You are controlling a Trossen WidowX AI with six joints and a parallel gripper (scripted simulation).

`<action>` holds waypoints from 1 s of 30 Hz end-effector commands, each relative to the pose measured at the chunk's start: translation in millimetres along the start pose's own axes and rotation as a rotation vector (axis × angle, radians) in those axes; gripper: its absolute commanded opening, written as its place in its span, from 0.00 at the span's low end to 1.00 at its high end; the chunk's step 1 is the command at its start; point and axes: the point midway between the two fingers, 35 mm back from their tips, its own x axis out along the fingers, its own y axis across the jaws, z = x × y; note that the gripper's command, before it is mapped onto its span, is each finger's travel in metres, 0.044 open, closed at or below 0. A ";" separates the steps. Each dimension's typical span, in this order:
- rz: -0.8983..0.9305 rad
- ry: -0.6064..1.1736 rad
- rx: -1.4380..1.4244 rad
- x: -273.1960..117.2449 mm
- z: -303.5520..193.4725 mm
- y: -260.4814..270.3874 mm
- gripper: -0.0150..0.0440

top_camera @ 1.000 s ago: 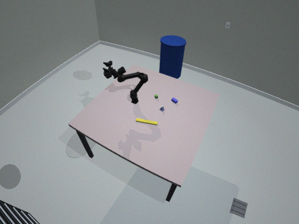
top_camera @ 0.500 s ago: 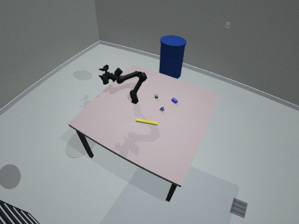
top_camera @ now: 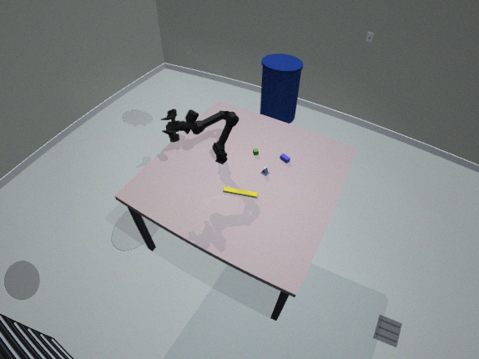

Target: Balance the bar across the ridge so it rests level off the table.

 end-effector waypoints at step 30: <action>-0.647 0.144 -0.670 2.6 -30.3 -199.5 0.79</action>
